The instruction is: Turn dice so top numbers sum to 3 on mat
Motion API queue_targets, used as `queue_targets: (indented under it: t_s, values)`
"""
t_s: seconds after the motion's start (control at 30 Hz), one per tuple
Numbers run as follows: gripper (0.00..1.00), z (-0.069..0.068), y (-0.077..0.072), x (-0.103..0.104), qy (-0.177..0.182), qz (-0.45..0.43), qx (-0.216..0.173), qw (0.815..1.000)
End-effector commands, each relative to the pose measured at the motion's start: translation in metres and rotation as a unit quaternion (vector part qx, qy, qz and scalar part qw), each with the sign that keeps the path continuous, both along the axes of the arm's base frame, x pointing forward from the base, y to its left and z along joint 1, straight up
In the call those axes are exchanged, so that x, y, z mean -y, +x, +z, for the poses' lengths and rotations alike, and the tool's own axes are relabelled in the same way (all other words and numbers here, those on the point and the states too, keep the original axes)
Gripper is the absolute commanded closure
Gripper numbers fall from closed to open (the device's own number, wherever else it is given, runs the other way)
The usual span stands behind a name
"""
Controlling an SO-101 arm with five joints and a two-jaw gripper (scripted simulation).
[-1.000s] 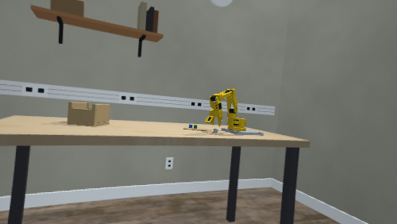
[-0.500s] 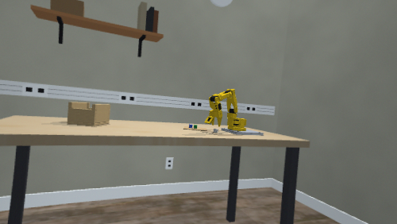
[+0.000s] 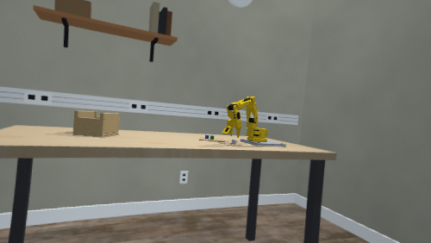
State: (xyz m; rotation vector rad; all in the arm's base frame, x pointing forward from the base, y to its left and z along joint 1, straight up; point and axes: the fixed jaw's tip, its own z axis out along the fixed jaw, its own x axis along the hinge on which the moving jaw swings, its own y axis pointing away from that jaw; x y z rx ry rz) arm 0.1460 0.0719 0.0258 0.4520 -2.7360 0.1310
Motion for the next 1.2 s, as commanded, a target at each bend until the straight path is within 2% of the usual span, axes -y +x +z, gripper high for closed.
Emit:
queue_targets:
  t_s: [0.0,0.7,1.17]
  values:
    - [0.72,-0.003,0.0,-0.001,-0.003,-0.001,-0.002,1.0]
    - [0.72,-0.024,0.0,-0.001,-0.002,-0.001,-0.003,1.0]
    - [0.72,-0.03,0.0,-0.001,-0.002,-0.001,-0.003,1.0]
